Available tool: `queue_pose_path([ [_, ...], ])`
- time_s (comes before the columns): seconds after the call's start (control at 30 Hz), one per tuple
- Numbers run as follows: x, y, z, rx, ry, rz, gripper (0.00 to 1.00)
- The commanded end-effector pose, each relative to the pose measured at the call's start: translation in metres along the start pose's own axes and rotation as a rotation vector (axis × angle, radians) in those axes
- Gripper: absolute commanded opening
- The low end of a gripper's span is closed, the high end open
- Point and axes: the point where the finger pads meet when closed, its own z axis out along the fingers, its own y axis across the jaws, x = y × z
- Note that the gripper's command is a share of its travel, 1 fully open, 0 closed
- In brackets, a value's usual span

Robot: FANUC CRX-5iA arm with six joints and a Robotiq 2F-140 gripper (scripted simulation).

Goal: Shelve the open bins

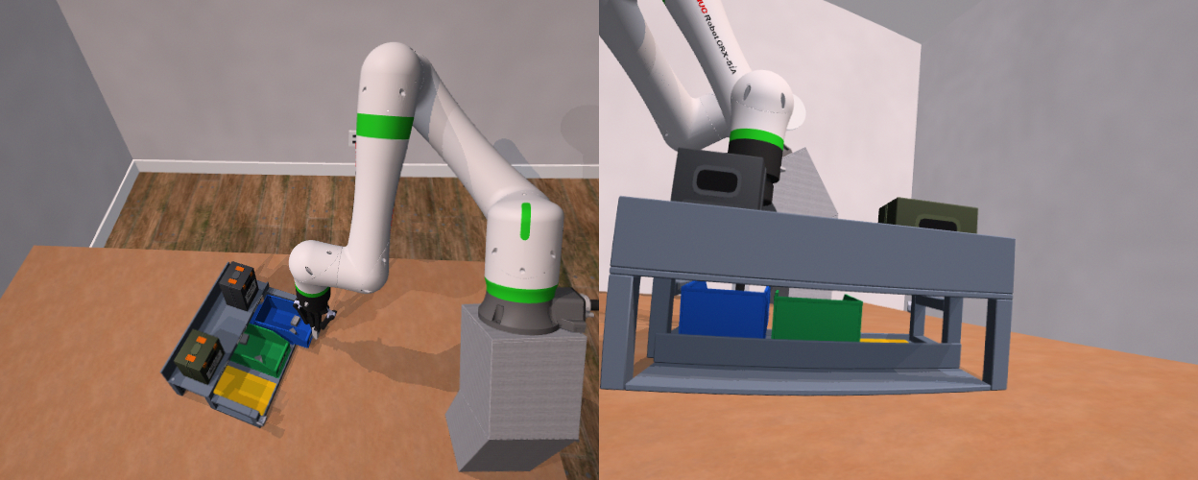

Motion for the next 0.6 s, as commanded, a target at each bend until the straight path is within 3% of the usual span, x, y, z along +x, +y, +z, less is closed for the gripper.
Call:
queue_pose_path([
  [0.0, 0.0001, 0.0015, -0.0001, 0.000, 0.000, 0.000, 0.00],
  [0.57, 0.0001, 0.0100, -0.0001, 0.000, 0.000, 0.000, 0.00],
])
